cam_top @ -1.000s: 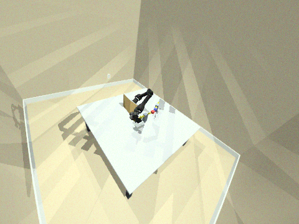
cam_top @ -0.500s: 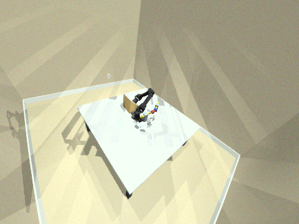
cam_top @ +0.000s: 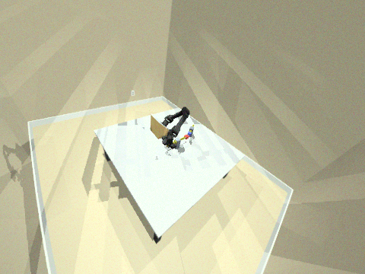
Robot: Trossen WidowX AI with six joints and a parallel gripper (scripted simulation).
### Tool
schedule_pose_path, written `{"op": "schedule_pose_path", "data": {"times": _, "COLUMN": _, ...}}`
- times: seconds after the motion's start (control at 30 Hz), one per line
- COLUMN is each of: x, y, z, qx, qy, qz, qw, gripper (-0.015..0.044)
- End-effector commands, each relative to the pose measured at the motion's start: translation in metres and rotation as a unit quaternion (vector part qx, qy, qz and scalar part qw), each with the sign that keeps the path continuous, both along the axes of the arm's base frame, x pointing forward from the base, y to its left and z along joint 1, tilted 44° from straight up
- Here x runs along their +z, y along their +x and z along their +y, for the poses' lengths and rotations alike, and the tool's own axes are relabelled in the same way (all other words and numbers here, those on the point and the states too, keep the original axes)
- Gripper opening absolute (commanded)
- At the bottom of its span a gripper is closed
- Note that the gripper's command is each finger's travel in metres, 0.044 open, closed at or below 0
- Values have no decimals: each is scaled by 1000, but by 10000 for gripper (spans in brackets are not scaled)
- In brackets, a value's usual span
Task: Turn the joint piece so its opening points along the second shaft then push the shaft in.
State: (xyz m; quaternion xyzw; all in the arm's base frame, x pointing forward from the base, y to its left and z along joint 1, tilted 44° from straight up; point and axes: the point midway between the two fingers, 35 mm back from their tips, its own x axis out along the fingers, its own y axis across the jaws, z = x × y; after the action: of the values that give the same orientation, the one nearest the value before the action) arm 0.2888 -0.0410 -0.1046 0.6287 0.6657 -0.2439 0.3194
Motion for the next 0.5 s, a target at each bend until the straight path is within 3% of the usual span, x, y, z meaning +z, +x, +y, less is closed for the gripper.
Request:
{"op": "schedule_pose_path", "data": {"times": 0.0, "x": 5, "y": -1, "z": 6, "qx": -1, "qy": 3, "qz": 0, "qw": 1000, "gripper": 0}}
{"op": "schedule_pose_path", "data": {"times": 0.43, "x": 3, "y": -1, "z": 3, "qx": 0, "qy": 0, "qz": 1, "qw": 1000, "gripper": 0}}
{"op": "schedule_pose_path", "data": {"times": 0.47, "x": 3, "y": -1, "z": 3, "qx": 0, "qy": 0, "qz": 1, "qw": 1000, "gripper": 26}}
